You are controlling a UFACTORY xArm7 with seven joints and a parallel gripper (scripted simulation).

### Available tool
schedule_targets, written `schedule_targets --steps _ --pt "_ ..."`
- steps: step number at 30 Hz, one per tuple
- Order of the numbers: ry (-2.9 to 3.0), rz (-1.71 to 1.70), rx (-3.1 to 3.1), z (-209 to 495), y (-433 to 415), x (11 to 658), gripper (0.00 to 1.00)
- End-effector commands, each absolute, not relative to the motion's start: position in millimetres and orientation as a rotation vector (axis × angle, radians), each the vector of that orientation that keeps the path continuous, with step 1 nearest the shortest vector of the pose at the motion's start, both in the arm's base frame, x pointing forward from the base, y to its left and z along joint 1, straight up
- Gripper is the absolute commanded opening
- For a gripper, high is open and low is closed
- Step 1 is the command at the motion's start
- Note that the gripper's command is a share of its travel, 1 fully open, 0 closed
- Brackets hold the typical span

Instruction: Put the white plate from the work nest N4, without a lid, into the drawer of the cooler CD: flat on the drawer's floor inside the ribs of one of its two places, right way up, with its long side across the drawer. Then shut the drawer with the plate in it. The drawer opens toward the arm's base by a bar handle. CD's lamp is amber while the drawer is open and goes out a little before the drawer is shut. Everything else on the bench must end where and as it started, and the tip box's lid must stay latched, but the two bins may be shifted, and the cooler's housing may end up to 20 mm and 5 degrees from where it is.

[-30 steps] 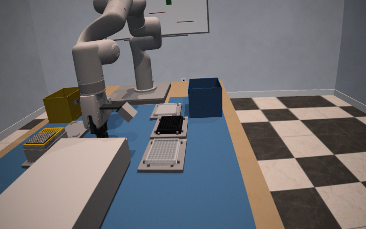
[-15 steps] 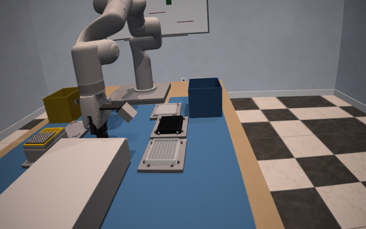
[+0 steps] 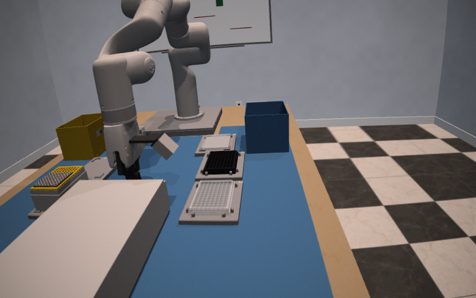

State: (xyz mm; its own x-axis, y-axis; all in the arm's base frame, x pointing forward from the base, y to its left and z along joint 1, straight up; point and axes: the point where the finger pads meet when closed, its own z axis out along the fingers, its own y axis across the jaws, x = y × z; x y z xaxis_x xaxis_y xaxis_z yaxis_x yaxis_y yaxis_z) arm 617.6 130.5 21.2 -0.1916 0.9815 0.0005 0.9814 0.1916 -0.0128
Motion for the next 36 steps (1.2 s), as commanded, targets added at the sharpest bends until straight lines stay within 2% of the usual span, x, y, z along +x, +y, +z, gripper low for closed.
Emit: schedule_targets --steps 1,36 --pt "-2.428 -0.005 -1.999 24.4 131.3 622.3 0.00" --pt "-2.427 -0.005 -1.999 24.2 125.5 592.9 0.00"
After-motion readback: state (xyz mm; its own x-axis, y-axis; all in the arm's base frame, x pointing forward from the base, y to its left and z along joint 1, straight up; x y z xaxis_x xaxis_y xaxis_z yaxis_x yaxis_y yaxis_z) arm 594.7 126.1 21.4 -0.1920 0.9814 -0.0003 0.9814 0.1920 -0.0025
